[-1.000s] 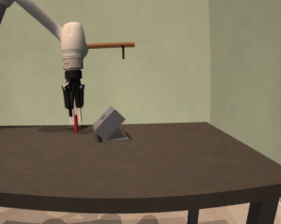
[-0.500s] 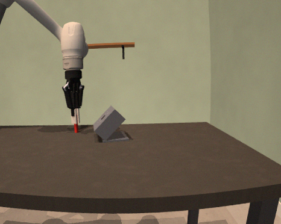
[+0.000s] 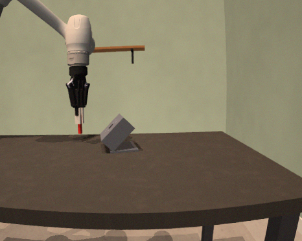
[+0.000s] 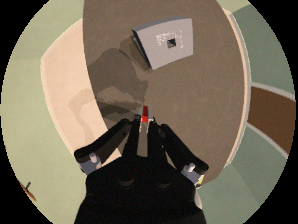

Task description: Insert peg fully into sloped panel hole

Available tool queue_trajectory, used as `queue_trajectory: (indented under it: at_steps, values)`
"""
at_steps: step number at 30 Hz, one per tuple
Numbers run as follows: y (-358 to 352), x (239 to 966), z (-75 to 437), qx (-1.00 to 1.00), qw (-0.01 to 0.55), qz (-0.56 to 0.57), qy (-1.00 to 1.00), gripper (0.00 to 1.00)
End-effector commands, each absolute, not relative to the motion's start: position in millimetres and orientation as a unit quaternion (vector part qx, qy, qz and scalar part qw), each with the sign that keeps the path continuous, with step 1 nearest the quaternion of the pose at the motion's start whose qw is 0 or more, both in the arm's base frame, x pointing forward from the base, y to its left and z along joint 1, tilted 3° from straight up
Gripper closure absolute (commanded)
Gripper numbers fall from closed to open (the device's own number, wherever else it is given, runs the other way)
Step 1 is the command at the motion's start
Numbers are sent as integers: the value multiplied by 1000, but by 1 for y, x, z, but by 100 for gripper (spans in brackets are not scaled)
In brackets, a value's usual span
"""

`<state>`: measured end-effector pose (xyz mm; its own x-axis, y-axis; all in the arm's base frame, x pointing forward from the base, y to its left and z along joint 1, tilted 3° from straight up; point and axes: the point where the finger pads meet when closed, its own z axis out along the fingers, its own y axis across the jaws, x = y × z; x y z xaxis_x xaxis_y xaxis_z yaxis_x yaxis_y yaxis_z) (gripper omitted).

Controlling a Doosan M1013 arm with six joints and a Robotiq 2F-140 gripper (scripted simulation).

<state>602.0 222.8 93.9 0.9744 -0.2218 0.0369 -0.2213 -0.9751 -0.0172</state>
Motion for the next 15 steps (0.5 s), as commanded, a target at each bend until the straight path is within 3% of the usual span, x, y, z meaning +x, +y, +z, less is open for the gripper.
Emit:
queue_trajectory:
  at_steps: [1, 9, 15]
  values:
    - [224, 605, 115, -993, 11, -27, 112, 100]
    - [224, 604, 138, -993, 11, -27, 112, 100]
    - [226, 602, 127, -991, 22, -23, 133, 100]
